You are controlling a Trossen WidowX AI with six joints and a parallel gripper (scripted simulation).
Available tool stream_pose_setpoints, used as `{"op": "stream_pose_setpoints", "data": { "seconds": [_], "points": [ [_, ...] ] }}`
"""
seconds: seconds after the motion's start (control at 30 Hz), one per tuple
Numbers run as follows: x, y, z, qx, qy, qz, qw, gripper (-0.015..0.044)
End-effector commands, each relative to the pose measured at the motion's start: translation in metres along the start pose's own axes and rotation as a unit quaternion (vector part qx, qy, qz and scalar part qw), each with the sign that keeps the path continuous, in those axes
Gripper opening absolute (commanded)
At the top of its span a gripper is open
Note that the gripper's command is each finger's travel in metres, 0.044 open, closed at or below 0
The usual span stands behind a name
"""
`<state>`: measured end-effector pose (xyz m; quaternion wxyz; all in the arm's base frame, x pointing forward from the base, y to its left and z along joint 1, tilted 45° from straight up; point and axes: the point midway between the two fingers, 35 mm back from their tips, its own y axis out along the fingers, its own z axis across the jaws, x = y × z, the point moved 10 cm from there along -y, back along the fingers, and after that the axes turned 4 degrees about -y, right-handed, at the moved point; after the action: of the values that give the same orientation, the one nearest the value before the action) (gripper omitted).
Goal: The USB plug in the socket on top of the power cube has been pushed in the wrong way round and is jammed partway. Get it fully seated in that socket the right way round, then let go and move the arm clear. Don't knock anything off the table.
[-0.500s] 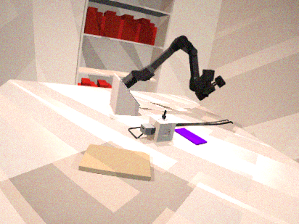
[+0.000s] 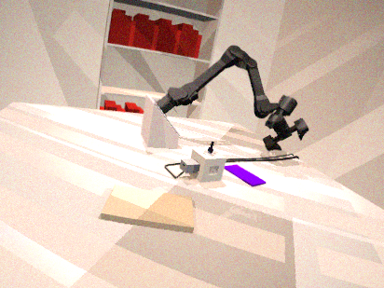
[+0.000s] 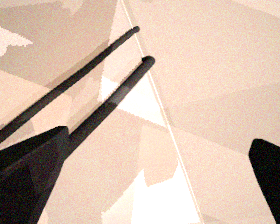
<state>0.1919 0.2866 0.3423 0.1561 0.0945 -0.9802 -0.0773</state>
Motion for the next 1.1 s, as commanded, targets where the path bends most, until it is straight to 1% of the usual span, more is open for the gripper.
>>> {"op": "stream_pose_setpoints", "data": {
  "seconds": [0.0, 0.17, 0.3, 0.47, 0.7, 0.8, 0.93, 1.07],
  "points": [
    [-0.045, -0.035, 0.001, 0.034, 0.018, 0.109, 0.993, 0.0440],
    [-0.093, -0.091, 0.011, 0.092, 0.050, 0.230, 0.968, 0.0440],
    [-0.117, -0.142, 0.022, 0.141, 0.095, 0.308, 0.936, 0.0440],
    [-0.124, -0.206, 0.038, 0.198, 0.164, 0.377, 0.890, 0.0440],
    [-0.116, -0.294, 0.055, 0.237, 0.270, 0.449, 0.818, 0.0440],
    [-0.107, -0.327, 0.066, 0.251, 0.319, 0.449, 0.796, 0.0440],
    [-0.083, -0.366, 0.080, 0.256, 0.405, 0.414, 0.774, 0.0440],
    [-0.078, -0.371, 0.081, 0.254, 0.420, 0.406, 0.771, 0.0440]
  ]
}}
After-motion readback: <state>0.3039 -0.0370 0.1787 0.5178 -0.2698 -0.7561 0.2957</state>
